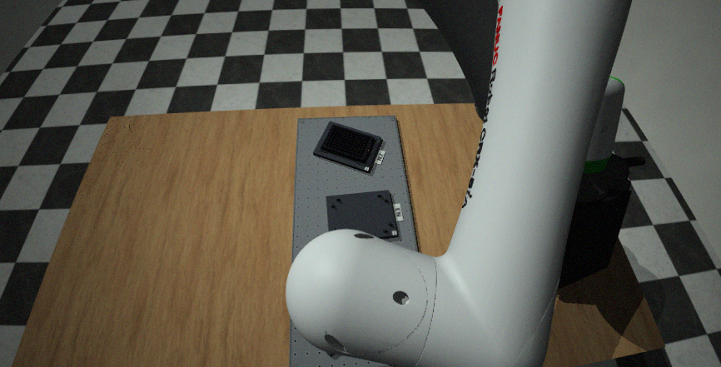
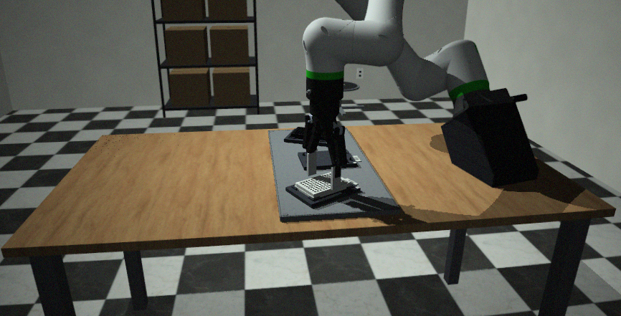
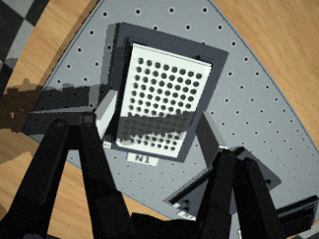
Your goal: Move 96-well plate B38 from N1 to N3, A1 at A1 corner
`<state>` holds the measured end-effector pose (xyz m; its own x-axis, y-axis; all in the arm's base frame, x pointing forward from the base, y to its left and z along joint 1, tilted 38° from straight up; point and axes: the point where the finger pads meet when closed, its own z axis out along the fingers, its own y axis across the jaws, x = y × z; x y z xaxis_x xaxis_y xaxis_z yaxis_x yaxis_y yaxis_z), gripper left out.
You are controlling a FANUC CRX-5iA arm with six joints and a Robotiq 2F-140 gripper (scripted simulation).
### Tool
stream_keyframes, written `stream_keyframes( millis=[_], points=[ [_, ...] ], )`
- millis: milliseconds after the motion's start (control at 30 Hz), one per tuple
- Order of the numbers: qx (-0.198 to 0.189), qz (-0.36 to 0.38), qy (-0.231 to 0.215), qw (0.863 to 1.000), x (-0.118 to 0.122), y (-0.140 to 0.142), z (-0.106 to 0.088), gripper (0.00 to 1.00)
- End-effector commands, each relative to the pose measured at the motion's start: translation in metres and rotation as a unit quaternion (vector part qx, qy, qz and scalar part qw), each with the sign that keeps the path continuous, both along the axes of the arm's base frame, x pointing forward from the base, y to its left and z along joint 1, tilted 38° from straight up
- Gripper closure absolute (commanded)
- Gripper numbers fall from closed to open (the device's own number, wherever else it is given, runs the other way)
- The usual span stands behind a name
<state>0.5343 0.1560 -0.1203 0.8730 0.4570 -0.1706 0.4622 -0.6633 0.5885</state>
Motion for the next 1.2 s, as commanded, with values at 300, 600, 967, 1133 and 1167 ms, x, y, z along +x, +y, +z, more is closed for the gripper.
stream_keyframes(
  millis=[300, 600, 967, 1133, 1167],
  points=[
    [0.000, 0.000, 0.000, 1.000, 0.0009, -0.0027, -0.0039, 0.34],
    [0.000, 0.000, 0.000, 1.000, 0.0014, -0.0046, -0.0064, 0.34],
    [0.000, 0.000, 0.000, 1.000, 0.0018, -0.0062, -0.0085, 0.34],
    [0.000, 0.000, 0.000, 1.000, 0.0019, -0.0066, -0.0091, 0.34],
    [0.000, 0.000, 0.000, 1.000, 0.0019, -0.0066, -0.0091, 0.34]
  ],
)
